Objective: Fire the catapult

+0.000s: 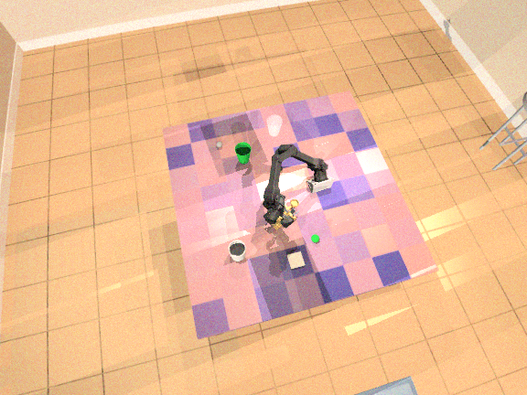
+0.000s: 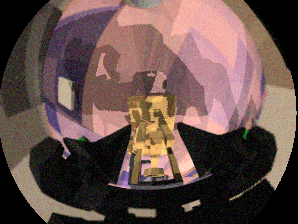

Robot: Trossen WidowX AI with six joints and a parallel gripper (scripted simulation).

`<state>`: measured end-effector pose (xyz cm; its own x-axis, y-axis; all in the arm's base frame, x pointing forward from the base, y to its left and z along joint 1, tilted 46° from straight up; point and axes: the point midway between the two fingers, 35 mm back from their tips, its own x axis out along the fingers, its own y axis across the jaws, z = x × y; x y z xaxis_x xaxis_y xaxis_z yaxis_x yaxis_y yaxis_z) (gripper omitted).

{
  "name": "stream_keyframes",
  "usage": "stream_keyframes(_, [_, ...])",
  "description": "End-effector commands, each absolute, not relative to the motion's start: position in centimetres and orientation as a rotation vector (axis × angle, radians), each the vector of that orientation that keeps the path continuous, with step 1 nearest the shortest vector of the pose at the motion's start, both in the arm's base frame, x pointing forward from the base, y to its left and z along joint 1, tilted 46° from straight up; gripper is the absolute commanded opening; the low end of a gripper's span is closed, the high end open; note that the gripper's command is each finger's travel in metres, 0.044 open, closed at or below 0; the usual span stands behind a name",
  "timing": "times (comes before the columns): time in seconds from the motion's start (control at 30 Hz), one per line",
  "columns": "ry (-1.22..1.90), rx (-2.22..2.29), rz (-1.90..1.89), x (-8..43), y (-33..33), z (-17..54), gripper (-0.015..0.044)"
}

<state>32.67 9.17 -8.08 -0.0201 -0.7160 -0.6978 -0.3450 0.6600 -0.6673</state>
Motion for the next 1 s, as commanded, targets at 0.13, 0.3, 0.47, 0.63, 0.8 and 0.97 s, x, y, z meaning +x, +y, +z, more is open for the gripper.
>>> stream_keyframes(0.13, [1.619, -0.881, -0.36, 32.8, 15.6, -2.1, 0.044])
stream_keyframes(0.3, [1.611, -0.884, -0.355, 33.0, 15.1, -2.7, 0.044])
stream_keyframes(0.47, [1.611, -0.887, -0.356, 32.7, 15.7, -2.0, 0.044])
stream_keyframes(0.63, [1.61, -0.888, -0.356, 32.6, 15.7, -1.9, 0.044])
stream_keyframes(0.8, [1.61, -0.889, -0.357, 32.6, 12.7, -4.9, 0.044])
stream_keyframes(0.97, [1.609, -0.889, -0.357, 32.6, 12.5, -5.1, 0.044])
